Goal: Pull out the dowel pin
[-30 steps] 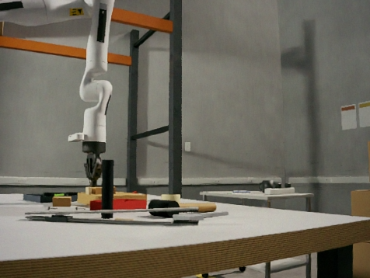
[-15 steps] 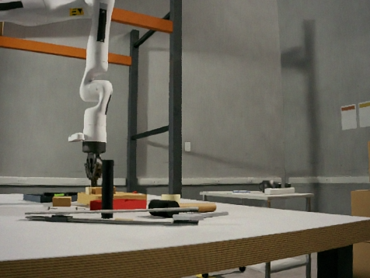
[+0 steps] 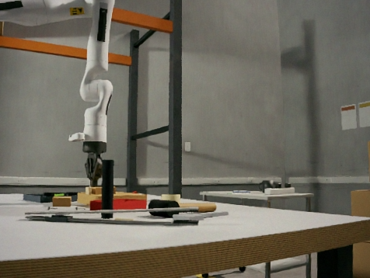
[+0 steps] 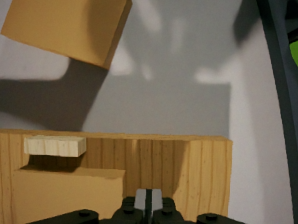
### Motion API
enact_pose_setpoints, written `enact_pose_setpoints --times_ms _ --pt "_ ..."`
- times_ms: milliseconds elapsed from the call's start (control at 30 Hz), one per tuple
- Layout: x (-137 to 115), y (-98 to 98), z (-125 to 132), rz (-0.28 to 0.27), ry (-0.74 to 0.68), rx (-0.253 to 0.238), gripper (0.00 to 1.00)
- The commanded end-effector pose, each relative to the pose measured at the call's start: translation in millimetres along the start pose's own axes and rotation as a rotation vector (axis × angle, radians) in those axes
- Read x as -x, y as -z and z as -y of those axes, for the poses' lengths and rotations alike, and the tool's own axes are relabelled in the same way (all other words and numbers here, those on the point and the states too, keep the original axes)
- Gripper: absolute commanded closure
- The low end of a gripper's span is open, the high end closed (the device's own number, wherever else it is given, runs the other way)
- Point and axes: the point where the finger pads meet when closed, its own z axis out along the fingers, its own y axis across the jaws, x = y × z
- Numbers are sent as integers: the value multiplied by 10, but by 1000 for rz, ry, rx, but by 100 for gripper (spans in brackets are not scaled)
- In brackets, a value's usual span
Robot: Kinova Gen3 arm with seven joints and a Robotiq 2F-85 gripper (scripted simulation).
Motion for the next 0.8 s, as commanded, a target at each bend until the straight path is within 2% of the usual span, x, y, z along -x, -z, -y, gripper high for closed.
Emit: enact_pose_setpoints --times_ms 0,767 --pt "7 6 19 1 0 0 90" --pt "7 6 160 1 0 0 90"
